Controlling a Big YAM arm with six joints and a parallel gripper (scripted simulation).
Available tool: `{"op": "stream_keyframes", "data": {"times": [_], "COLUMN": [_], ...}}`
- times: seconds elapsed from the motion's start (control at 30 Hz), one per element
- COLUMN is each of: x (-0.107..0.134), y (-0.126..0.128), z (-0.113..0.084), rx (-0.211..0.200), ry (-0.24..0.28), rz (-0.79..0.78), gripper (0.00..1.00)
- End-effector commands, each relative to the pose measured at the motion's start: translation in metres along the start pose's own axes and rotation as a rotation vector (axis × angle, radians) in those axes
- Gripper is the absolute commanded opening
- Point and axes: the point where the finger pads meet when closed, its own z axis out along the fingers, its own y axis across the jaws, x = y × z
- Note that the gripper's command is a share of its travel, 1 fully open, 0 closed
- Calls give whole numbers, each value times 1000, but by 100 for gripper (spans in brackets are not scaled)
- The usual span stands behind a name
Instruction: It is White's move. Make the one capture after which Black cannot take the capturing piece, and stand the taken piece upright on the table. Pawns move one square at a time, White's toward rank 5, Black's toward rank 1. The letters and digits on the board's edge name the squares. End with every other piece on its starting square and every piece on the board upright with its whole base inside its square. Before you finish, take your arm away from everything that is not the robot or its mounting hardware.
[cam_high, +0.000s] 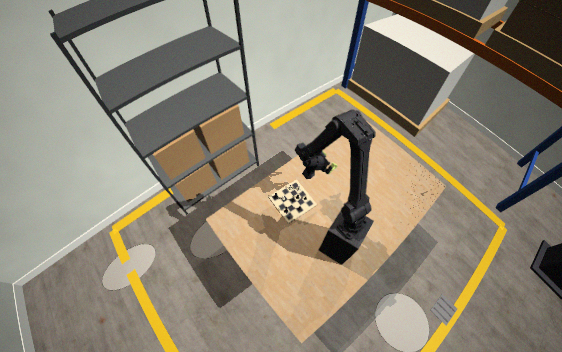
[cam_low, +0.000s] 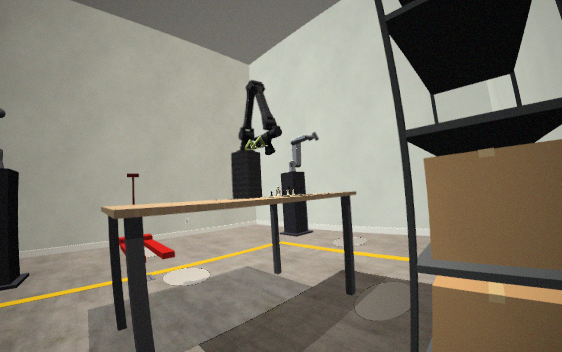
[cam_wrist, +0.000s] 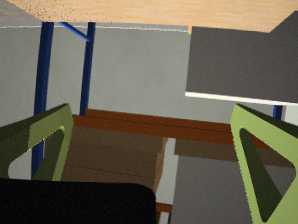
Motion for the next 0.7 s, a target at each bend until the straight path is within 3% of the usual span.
{"op": "stream_keyframes", "data": {"times": [0.0, 0.57, 0.67], "x": [2, 5, -13], "y": [-2, -10, -24], "z": [-1, -4, -10], "rx": [4, 15, 36], "ry": [1, 0, -52], "rz": [6, 24, 48], "gripper": [100, 100, 100]}}
